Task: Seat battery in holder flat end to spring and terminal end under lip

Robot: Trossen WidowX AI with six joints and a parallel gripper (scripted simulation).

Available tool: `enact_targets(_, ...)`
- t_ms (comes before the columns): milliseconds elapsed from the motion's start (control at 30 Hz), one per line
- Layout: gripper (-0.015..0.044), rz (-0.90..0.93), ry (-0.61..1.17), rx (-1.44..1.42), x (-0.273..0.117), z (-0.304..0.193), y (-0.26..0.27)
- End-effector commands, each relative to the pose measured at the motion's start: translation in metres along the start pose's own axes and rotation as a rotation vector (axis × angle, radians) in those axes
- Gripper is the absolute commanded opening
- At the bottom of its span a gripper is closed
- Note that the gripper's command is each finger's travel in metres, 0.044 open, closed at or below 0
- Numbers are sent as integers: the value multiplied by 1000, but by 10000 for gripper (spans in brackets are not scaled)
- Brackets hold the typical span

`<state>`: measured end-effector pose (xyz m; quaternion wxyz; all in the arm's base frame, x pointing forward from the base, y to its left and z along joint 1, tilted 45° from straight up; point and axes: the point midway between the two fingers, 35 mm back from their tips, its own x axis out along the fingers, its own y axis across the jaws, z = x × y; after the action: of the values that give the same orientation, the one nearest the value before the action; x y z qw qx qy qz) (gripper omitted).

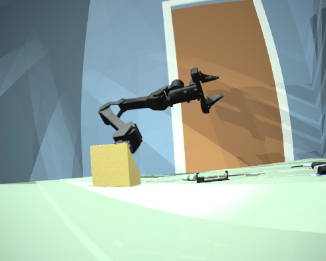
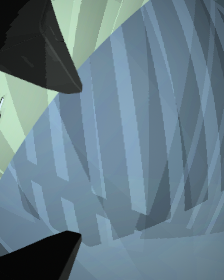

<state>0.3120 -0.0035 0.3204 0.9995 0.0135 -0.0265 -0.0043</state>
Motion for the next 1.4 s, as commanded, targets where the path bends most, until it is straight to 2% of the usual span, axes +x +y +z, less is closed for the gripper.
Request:
enact_targets(0, 374, 8, 20, 6, 1, -5, 1)
enact_targets(33, 347, 29, 82, 25, 5, -19, 4)
enact_targets(100, 295, 101, 315, 111, 11, -72, 15)
enact_targets(200, 221, 163, 602, 244, 3, -132, 28)
enact_targets(367, 221, 194, 1144, 569, -46, -214, 54)
enact_targets(567, 221, 54, 1751, 1052, -121, -245, 85)
enact_targets(633, 221, 33, 1796, 1093, -126, -244, 88)
enact_targets(1367, 221, 32, 1795, 1092, -126, -255, 97)
